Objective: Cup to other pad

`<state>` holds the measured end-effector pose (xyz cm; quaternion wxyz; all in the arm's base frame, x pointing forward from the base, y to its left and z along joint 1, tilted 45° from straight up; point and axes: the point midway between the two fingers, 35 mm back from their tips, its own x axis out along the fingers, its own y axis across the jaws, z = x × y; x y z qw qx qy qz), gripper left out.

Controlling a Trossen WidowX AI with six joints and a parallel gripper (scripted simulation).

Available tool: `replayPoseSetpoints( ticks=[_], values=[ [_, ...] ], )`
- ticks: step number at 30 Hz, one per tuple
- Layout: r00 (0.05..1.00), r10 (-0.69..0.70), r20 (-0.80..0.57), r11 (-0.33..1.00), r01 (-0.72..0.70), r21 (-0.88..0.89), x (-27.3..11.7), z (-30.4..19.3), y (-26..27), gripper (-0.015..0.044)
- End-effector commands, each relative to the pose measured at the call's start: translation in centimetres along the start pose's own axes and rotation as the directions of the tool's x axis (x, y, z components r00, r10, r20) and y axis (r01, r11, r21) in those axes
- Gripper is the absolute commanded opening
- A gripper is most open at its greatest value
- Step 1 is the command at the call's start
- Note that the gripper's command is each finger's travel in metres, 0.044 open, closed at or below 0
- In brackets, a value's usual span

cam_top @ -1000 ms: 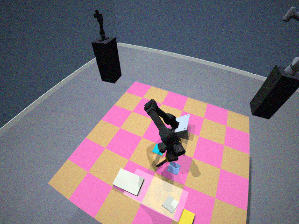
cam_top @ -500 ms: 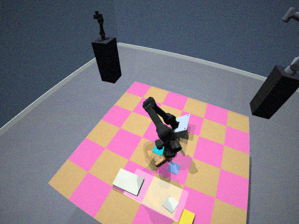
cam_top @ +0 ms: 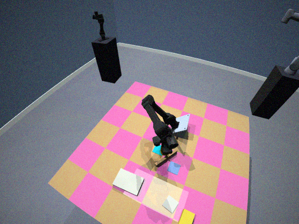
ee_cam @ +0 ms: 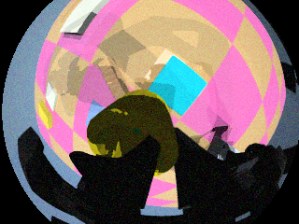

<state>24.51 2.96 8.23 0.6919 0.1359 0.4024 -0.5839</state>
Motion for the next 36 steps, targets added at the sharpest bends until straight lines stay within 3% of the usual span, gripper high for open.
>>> replayPoseSetpoints(
  ticks=[1, 36],
  values=[
    [1.000, 0.003, 0.005, 1.000, -0.003, -0.002, -0.1, 0.5, -0.7, 0.0000],
    [1.000, 0.001, 0.006, 1.000, -0.001, -0.003, 0.4, 3.1, -5.0, 0.0000]
  ],
)
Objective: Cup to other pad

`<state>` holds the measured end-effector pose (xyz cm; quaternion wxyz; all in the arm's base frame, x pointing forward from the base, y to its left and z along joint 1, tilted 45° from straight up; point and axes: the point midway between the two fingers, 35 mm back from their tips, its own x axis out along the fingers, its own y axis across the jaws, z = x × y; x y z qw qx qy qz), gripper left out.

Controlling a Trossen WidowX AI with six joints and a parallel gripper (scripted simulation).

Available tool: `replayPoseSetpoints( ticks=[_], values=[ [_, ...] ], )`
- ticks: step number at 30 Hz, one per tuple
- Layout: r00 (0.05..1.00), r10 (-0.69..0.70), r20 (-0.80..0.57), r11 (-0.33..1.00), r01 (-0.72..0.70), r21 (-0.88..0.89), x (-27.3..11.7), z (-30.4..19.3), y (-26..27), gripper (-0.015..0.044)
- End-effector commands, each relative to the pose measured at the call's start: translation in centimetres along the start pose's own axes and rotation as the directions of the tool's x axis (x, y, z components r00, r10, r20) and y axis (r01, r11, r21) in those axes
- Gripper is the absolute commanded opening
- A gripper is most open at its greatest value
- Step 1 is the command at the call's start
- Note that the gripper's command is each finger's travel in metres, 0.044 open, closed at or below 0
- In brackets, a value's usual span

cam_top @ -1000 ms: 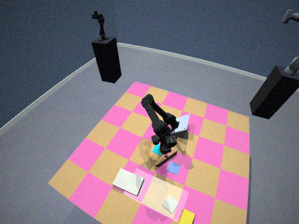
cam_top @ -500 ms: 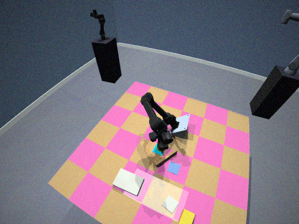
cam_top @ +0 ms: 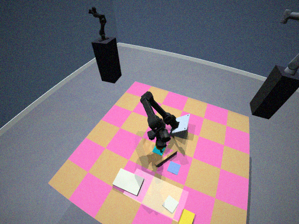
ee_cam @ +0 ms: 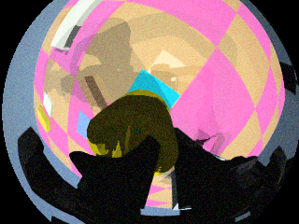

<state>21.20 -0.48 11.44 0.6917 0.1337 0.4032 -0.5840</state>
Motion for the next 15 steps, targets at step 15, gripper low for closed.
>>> replayPoseSetpoints(
  ticks=[15],
  values=[
    [1.000, 0.004, 0.004, 1.000, -0.004, 0.001, 2.0, 0.2, -0.1, 0.0000]
  ],
)
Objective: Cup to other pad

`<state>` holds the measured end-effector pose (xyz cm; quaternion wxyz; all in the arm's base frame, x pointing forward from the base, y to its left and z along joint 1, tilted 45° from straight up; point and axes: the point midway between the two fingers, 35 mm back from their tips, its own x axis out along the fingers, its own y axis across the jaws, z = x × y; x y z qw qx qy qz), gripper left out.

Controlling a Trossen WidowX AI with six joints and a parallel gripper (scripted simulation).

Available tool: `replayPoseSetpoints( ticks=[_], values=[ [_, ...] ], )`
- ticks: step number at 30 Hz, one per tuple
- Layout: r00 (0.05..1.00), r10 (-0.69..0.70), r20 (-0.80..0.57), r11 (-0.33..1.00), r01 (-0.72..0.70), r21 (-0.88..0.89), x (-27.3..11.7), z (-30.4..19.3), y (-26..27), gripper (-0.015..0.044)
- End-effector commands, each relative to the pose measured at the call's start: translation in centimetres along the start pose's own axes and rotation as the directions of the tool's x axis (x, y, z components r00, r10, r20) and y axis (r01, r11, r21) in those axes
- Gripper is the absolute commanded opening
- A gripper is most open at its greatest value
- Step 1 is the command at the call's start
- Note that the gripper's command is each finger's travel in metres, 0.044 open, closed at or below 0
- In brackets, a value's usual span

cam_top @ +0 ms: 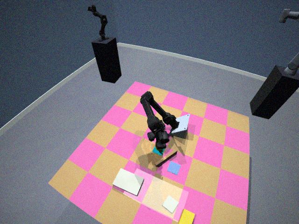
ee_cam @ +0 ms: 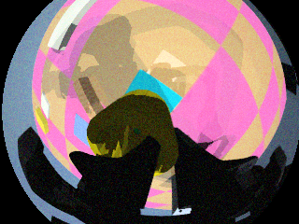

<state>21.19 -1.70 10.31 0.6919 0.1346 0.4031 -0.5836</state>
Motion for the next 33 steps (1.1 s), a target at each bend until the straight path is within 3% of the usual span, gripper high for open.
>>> replayPoseSetpoints(
  ticks=[1, 33],
  values=[
    [1.000, 0.003, 0.005, 1.000, -0.003, 0.000, 0.4, 0.1, -0.1, 0.0000],
    [1.000, 0.000, 0.002, 1.000, 0.000, 0.001, 3.1, 0.2, -0.2, 0.0000]
  ],
)
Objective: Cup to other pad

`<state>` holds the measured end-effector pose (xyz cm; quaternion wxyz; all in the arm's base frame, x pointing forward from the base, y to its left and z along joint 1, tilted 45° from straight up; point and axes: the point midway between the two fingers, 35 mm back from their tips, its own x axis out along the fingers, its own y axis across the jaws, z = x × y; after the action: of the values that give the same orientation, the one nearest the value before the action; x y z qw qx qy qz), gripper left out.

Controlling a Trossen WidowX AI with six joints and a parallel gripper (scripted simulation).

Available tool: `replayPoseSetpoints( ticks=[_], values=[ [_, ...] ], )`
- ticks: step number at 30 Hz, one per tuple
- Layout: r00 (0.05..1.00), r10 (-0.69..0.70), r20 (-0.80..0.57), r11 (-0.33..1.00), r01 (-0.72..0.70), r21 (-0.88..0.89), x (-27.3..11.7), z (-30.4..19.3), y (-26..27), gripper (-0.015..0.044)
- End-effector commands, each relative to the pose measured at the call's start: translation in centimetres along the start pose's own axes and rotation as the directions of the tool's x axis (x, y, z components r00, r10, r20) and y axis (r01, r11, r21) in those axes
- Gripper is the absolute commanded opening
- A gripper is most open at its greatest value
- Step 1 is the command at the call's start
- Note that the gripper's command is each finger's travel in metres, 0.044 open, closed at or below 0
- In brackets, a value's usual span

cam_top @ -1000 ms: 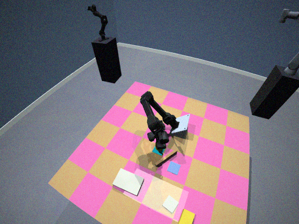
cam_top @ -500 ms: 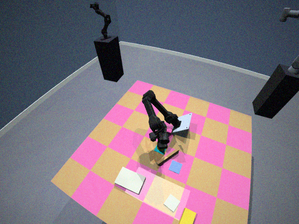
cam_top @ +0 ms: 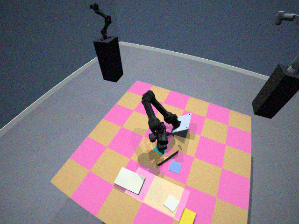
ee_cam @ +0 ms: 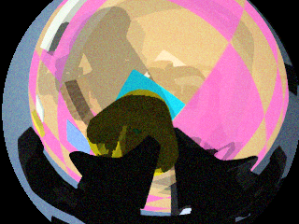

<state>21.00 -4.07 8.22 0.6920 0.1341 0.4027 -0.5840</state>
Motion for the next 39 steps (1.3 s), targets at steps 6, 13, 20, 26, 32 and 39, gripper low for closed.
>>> replayPoseSetpoints(
  ticks=[6, 13, 20, 26, 32, 39],
  values=[
    [1.000, 0.001, 0.000, 1.000, -0.001, 0.001, 0.0, 0.0, 0.0, 0.0000],
    [1.000, 0.001, 0.000, 1.000, -0.001, 0.001, 0.0, 0.0, 0.0, 0.0147],
    [1.000, 0.001, 0.000, 1.000, -0.001, 0.001, -0.2, 0.0, 0.0, 0.0147],
    [1.000, 0.002, 0.000, 1.000, -0.002, 0.000, -0.9, 0.0, 0.1, 0.0147],
    [1.000, 0.002, 0.000, 1.000, -0.002, 0.000, -1.7, 0.0, 0.1, 0.0147],
    [1.000, 0.003, 0.000, 1.000, -0.003, 0.000, -2.5, 0.0, 0.1, 0.0147]
  ],
)
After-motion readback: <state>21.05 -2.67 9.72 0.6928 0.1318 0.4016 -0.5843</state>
